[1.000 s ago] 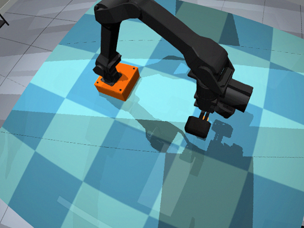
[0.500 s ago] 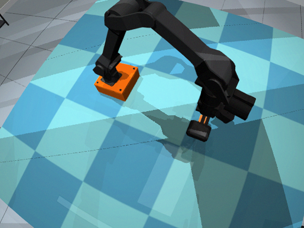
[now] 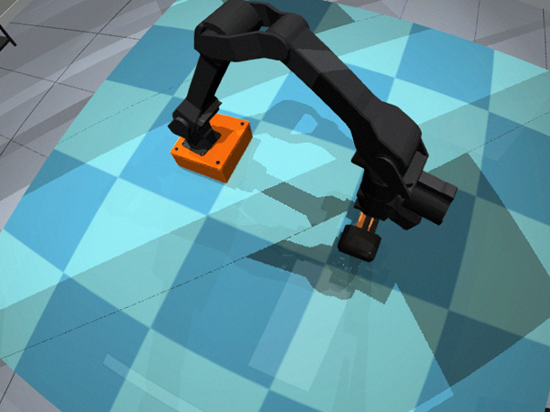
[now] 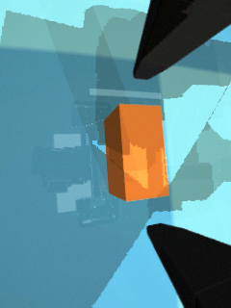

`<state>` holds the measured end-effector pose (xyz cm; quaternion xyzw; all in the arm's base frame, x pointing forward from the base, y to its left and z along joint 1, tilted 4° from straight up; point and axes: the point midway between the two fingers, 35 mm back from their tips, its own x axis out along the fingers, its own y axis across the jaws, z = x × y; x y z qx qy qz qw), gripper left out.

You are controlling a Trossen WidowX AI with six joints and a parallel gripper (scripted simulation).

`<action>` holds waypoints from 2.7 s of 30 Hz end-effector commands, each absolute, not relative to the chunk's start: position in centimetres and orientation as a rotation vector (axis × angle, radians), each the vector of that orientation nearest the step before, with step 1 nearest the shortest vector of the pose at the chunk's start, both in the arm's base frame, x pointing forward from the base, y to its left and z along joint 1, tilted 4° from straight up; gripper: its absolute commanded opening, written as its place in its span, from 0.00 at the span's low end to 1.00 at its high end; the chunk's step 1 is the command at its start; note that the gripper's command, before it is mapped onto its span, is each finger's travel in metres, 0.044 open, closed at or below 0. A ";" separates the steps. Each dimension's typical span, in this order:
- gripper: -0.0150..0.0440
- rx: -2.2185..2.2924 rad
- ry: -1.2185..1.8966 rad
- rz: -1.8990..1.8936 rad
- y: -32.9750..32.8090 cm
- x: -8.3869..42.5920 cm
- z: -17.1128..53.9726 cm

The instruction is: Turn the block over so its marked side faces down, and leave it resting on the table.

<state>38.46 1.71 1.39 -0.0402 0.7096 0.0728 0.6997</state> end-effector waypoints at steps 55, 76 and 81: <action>0.25 -0.086 1.521 0.159 1.6 38.5 1.6; 0.25 -0.055 1.216 0.163 1.6 38.5 0.7; 0.25 -0.050 1.143 0.165 1.6 38.3 0.7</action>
